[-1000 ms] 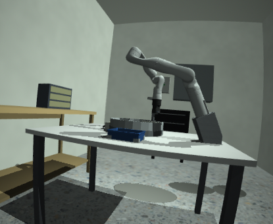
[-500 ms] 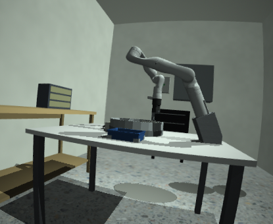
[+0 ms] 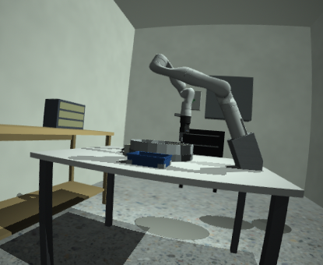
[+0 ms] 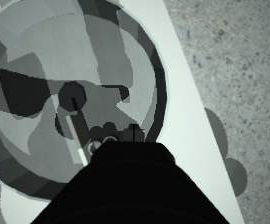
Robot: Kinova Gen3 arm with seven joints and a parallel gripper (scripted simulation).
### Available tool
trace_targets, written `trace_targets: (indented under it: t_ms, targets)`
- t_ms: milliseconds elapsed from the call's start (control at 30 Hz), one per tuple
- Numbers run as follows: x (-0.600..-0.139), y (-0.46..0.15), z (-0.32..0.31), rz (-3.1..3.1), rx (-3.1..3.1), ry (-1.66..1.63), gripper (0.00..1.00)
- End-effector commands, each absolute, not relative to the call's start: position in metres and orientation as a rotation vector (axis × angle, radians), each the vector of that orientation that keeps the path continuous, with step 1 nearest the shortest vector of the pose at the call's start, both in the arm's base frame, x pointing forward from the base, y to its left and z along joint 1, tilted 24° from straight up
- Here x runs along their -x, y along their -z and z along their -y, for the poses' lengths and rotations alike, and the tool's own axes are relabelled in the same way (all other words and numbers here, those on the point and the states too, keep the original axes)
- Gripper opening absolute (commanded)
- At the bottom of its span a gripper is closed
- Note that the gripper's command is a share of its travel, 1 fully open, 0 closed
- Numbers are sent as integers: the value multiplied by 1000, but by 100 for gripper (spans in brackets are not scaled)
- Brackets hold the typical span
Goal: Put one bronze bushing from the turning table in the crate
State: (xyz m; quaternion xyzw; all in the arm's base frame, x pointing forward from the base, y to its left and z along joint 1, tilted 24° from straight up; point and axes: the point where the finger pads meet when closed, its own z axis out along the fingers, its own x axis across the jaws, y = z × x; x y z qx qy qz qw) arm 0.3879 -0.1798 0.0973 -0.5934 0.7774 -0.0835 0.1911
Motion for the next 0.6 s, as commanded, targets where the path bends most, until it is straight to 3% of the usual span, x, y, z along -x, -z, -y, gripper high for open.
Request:
trace_targets:
  t_ms: [0,567]
  targets:
    - [-387,-102,181,-2182,1665,239,0]
    - [-384,-108,181,-2182,1665,239,0]
